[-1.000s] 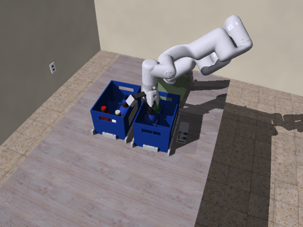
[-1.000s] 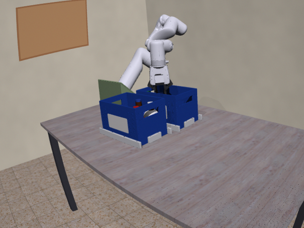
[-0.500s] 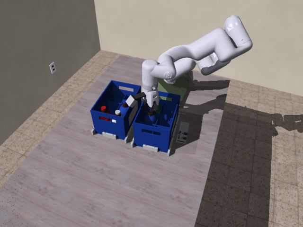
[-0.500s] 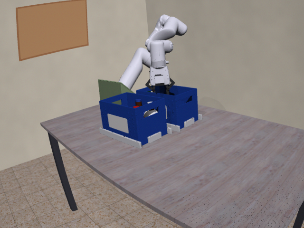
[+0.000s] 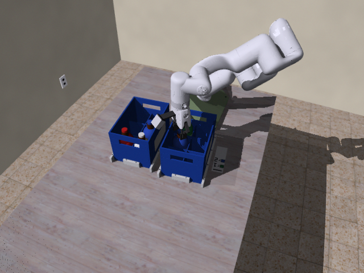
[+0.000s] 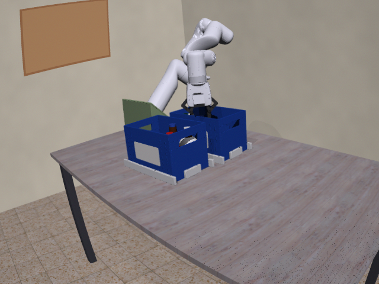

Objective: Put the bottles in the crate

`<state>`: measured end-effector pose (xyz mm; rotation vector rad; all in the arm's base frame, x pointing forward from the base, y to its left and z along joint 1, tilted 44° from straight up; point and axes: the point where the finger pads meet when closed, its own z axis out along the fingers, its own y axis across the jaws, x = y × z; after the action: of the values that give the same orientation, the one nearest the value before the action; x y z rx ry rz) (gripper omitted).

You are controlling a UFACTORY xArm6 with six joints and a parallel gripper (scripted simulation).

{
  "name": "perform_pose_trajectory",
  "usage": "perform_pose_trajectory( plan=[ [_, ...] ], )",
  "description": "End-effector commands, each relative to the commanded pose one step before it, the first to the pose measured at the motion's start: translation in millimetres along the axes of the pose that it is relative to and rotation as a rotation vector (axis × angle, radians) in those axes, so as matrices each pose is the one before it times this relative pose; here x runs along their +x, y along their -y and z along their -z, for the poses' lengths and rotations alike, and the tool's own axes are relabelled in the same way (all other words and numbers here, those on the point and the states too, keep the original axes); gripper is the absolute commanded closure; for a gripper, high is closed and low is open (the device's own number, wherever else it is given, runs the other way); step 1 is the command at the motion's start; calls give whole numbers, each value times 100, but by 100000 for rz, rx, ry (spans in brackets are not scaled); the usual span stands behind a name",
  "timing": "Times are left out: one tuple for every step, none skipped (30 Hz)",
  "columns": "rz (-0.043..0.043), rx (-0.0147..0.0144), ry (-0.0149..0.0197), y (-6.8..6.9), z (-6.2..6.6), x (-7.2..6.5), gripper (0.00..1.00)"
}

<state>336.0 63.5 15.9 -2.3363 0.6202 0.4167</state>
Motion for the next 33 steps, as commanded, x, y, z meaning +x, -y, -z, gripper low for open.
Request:
perform_pose_trajectory(
  plan=[
    [97,62,-306,51,106,100,35],
    [1,0,-2,0,1,1,35],
    [0,0,-1,0,0,0,35],
    [0,0,-1,0,0,0,35],
    [0,0,0,0,0,0,35],
    [0,0,0,0,0,0,35],
    [0,0,0,0,0,0,35],
    [0,0,0,0,0,0,35],
    [0,0,0,0,0,0,35],
    [0,0,-1,0,0,0,35],
    [0,0,0,0,0,0,35],
    [0,0,0,0,0,0,35],
    [0,0,0,0,0,0,35],
    [0,0,0,0,0,0,35],
    [0,0,0,0,0,0,35],
    [0,0,0,0,0,0,35],
    [-5,-5,18,-3,259,-5,35],
    [0,-1,-1,0,267,1,35],
    [0,-1,-1,0,267,1,35],
    [0,-1,-1,0,267,1,35],
    [0,-1,-1,0,267,1,35],
    [0,-1,-1,0,267,1,35],
    [0,-1,-1,0,267,1,35],
    [0,-1,-1,0,267,1,35],
    [0,0,0,0,0,0,35],
    [0,0,0,0,0,0,35],
    [0,-1,-1,0,268,1,35],
    [0,-1,-1,0,267,1,35],
    [0,-1,-1,0,267,0,35],
    [0,-1,-1,0,267,0,35],
    [0,-1,-1,0,267,0,35],
    [0,-1,-1,0,267,1,35],
    [0,-1,-1,0,267,1,35]
  ],
)
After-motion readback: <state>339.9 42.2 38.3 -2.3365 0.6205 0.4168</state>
